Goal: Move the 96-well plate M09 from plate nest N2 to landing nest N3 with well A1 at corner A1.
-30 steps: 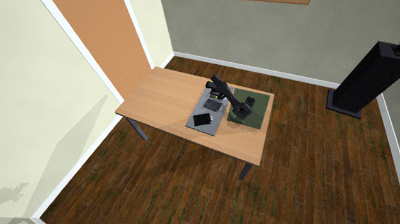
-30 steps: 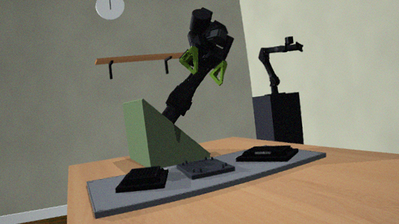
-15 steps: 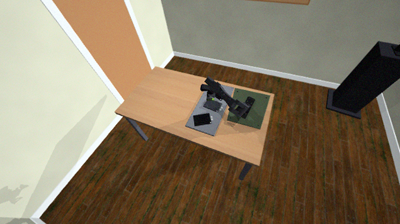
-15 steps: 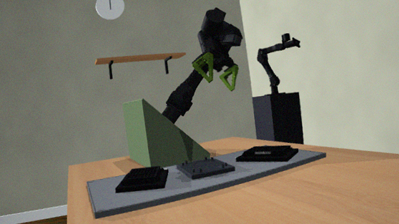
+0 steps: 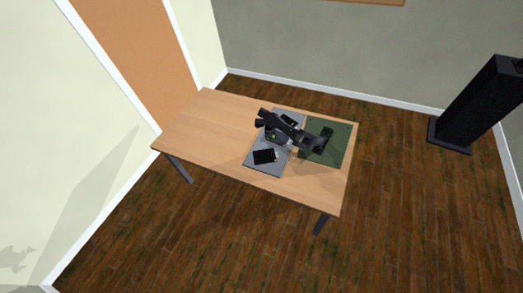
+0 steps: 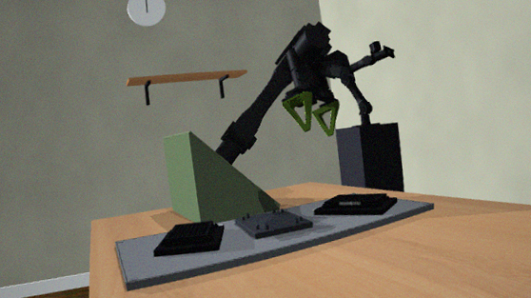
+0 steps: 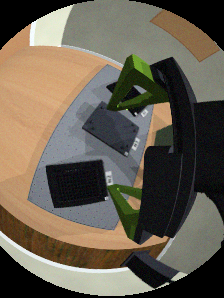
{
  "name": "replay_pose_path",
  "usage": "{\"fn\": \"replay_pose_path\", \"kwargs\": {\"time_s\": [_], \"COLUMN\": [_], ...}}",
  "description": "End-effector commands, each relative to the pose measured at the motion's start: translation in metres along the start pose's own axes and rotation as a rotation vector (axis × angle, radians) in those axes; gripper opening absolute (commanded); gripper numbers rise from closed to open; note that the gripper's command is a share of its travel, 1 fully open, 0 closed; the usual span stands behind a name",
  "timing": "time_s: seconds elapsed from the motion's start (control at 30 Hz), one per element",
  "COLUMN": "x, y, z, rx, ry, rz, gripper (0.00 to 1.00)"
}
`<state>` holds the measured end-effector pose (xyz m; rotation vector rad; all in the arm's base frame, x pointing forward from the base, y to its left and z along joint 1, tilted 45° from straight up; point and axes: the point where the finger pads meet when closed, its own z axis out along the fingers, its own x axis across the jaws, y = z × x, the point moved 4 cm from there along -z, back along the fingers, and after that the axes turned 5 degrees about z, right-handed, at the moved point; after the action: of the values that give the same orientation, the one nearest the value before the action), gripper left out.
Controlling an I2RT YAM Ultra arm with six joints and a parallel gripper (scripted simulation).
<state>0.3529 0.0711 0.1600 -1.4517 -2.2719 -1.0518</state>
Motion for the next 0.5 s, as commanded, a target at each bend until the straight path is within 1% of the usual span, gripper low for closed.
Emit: {"fn": "replay_pose_path", "kwargs": {"time_s": [0.0, 0.07, 0.13, 0.17, 0.2, 0.27, 0.3, 0.37, 0.4, 0.47], "x": [0.005, 0.011, 0.017, 0.02, 0.024, 0.024, 0.027, 0.033, 0.036, 0.043], "y": [0.007, 0.01, 0.013, 0.015, 0.015, 0.015, 0.016, 0.019, 0.02, 0.021], "z": [0.005, 0.012, 0.019, 0.022, 0.026, 0.026, 0.029, 0.037, 0.04, 0.047], "rx": [0.036, 0.036, 0.089, 0.106, 0.105, 0.105, 0.105, 0.161, 0.177, 0.177], "ry": [0.031, 0.032, 0.067, 0.078, 0.078, 0.078, 0.078, 0.111, 0.121, 0.122], "rz": [-0.002, -0.002, -0.018, -0.023, -0.023, -0.023, -0.023, -0.039, -0.044, -0.044], "gripper": [1.0, 1.0, 1.0, 1.0, 1.0, 1.0, 1.0, 1.0, 1.0, 1.0]}}
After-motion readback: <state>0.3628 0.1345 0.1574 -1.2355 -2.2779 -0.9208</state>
